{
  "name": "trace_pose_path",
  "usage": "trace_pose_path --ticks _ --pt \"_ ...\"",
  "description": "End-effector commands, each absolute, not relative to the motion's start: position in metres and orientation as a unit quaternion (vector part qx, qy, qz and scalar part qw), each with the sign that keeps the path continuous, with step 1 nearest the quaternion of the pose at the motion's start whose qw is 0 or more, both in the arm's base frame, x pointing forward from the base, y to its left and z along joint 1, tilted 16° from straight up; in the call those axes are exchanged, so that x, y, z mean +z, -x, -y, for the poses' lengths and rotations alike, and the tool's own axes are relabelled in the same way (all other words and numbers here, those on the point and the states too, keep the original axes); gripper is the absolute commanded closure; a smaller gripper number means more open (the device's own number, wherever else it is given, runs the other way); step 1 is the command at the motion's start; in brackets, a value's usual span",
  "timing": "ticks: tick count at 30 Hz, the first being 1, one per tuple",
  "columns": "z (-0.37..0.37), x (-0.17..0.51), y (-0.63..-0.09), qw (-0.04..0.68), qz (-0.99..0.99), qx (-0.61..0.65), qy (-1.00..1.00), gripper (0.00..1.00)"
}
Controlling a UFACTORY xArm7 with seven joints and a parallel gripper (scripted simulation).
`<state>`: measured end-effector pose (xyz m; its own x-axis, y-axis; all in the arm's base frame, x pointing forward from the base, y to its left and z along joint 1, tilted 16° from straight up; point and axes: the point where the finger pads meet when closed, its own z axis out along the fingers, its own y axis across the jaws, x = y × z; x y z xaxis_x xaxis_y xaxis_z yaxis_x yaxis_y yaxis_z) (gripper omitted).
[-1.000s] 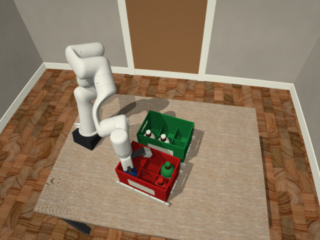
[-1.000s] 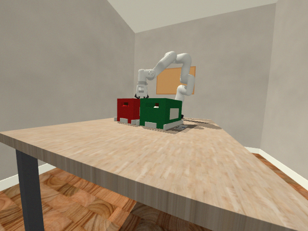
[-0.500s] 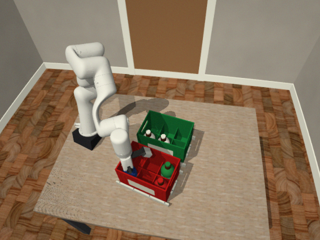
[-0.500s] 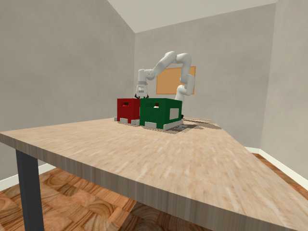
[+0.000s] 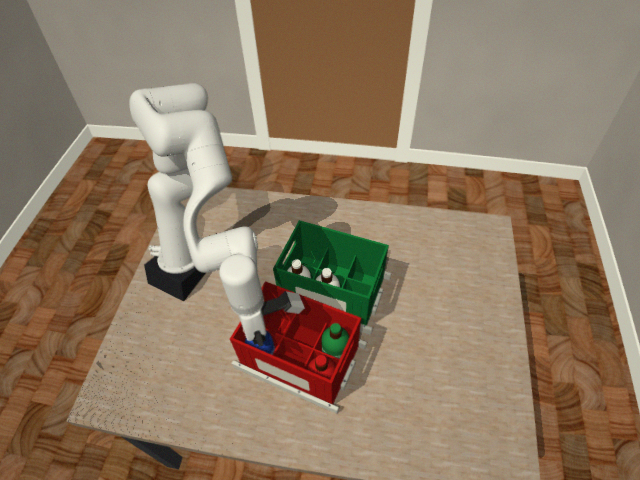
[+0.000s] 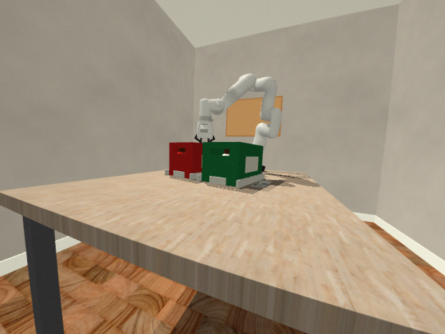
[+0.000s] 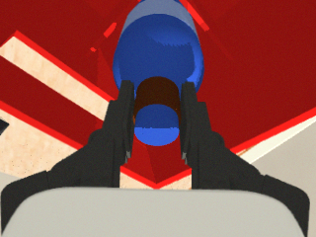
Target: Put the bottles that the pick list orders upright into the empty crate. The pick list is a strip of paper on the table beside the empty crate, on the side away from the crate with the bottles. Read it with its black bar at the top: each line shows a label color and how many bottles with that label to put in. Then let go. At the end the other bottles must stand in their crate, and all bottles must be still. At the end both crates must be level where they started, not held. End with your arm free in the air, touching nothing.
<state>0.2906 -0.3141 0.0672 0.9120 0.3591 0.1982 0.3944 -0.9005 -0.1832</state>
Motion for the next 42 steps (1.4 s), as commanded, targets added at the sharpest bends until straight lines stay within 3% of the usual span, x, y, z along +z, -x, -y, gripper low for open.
trace_pose_path --ticks 1,42 --pt "0.318 0.076 -0.291 0.108 0.194 -0.081 0.972 1.00" --pt "0.333 0.135 -0.283 0.108 0.194 -0.081 0.972 1.00"
